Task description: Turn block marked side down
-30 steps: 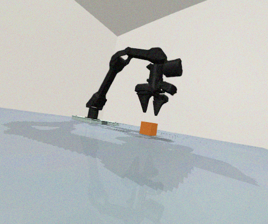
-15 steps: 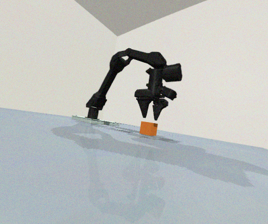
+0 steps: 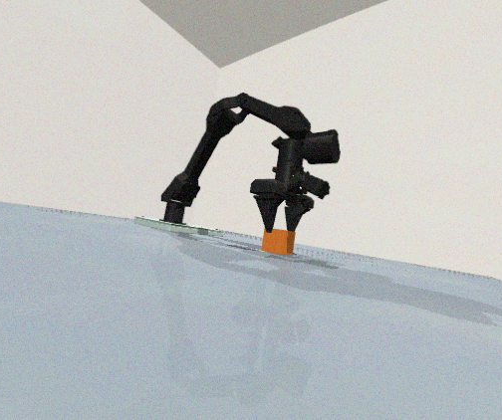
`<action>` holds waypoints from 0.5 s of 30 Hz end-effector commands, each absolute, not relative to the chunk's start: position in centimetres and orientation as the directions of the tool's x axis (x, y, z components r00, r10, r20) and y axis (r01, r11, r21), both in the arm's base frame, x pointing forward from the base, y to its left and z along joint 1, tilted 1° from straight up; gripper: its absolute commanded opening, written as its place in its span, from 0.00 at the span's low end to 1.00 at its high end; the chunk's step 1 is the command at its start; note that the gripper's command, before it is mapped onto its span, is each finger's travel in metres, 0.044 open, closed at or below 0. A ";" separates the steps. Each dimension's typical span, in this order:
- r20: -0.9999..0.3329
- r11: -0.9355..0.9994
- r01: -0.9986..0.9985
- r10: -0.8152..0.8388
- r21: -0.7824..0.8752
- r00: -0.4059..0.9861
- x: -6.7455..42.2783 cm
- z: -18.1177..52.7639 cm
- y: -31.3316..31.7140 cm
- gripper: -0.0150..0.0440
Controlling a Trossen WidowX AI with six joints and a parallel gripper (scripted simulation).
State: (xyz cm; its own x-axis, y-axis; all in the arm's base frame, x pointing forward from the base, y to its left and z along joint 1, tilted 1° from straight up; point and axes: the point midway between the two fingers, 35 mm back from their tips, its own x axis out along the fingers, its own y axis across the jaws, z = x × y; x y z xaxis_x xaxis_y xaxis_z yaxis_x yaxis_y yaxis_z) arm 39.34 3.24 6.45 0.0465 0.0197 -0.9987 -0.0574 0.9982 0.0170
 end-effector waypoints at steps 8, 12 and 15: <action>-0.999 0.998 -0.058 0.024 0.022 0.033 39.1 5.3 3.3 0.78; -0.999 0.998 -0.058 0.024 0.022 0.033 39.1 5.3 3.3 0.63; -0.999 0.998 -0.058 0.024 0.022 0.033 39.1 5.3 3.3 0.60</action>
